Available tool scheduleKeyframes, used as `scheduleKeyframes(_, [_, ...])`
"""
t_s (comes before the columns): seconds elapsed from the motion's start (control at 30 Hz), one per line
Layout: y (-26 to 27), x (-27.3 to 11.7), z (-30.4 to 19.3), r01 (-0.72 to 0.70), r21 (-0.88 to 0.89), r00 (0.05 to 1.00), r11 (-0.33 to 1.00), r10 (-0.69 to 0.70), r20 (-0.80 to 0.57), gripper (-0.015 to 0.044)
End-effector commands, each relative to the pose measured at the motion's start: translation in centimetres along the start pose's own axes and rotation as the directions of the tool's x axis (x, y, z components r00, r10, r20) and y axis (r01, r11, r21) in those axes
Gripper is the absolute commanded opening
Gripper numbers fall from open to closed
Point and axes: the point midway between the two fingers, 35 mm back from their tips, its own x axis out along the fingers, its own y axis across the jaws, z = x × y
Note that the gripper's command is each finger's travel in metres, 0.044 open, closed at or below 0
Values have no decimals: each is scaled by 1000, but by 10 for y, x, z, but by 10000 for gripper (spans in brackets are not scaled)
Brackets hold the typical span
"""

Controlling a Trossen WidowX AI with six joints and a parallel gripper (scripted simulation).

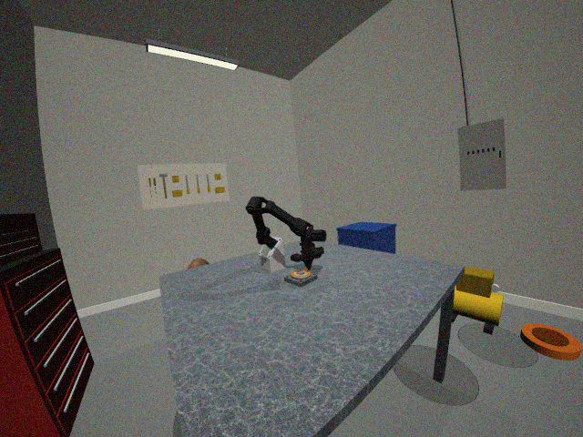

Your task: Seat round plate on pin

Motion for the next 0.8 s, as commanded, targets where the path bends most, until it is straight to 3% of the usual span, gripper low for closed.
scheduleKeyframes(0.0, [0, 2, -8, -2, -4, 1000, 1000, 2, -17, 0])
scheduleKeyframes(0.77, [0, 2, -17, -2, -4, 1000, 1000, 2, -17, 0])
